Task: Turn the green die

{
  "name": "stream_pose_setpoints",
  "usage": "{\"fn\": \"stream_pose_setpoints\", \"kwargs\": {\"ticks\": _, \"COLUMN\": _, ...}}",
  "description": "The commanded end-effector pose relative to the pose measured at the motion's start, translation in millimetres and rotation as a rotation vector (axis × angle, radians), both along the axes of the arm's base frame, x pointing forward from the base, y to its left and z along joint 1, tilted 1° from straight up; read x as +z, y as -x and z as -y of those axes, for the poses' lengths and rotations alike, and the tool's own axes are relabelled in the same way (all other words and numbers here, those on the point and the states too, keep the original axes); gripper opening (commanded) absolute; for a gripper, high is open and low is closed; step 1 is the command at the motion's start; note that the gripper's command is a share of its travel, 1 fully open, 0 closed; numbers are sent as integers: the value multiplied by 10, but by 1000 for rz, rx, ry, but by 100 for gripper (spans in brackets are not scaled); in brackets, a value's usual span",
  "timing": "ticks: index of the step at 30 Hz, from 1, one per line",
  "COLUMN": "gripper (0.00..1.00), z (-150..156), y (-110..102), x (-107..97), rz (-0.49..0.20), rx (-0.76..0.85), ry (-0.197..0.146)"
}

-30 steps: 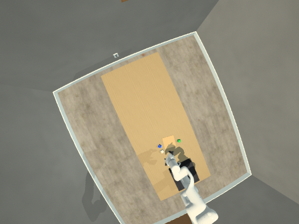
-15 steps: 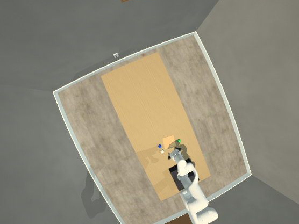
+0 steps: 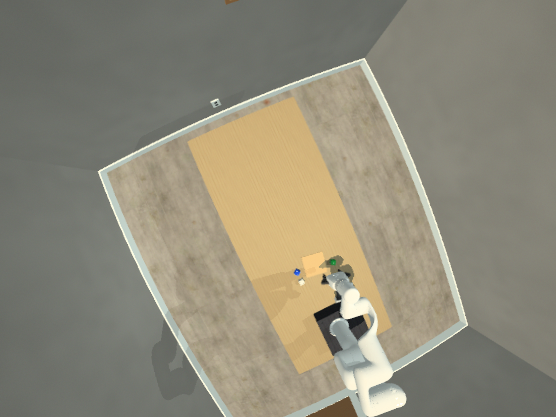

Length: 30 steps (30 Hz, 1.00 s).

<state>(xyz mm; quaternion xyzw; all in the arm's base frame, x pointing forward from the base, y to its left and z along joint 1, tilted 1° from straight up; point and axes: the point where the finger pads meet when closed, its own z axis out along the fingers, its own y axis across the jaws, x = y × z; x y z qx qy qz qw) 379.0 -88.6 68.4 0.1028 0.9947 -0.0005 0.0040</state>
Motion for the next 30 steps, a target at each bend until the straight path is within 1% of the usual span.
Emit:
{"fn": "stream_pose_setpoints", "kwargs": {"ticks": 1, "gripper": 100, "z": 319, "y": -16, "x": 3, "rz": 3, "rx": -174, "ry": 0}}
{"fn": "stream_pose_setpoints", "kwargs": {"ticks": 2, "gripper": 100, "z": 373, "y": -12, "x": 2, "rz": 3, "rx": -203, "ry": 0}}
{"fn": "stream_pose_setpoints", "kwargs": {"ticks": 5, "gripper": 100, "z": 388, "y": -11, "x": 2, "rz": 4, "rx": -212, "ry": 0}}
{"fn": "stream_pose_setpoints", "kwargs": {"ticks": 6, "gripper": 100, "z": 498, "y": 1, "x": 0, "rz": 4, "rx": -273, "ry": 0}}
{"fn": "stream_pose_setpoints", "kwargs": {"ticks": 8, "gripper": 100, "z": 592, "y": 14, "x": -1, "rz": 5, "rx": -324, "ry": -1}}
{"fn": "stream_pose_setpoints", "kwargs": {"ticks": 26, "gripper": 100, "z": 596, "y": 14, "x": -7, "rz": 5, "rx": -327, "ry": -1}}
{"fn": "stream_pose_setpoints", "kwargs": {"ticks": 28, "gripper": 100, "z": 598, "y": 7, "x": -100, "rz": 4, "rx": -327, "ry": -1}}
{"fn": "stream_pose_setpoints", "kwargs": {"ticks": 30, "gripper": 100, "z": 599, "y": -1, "x": -284, "rz": 4, "rx": -327, "ry": -1}}
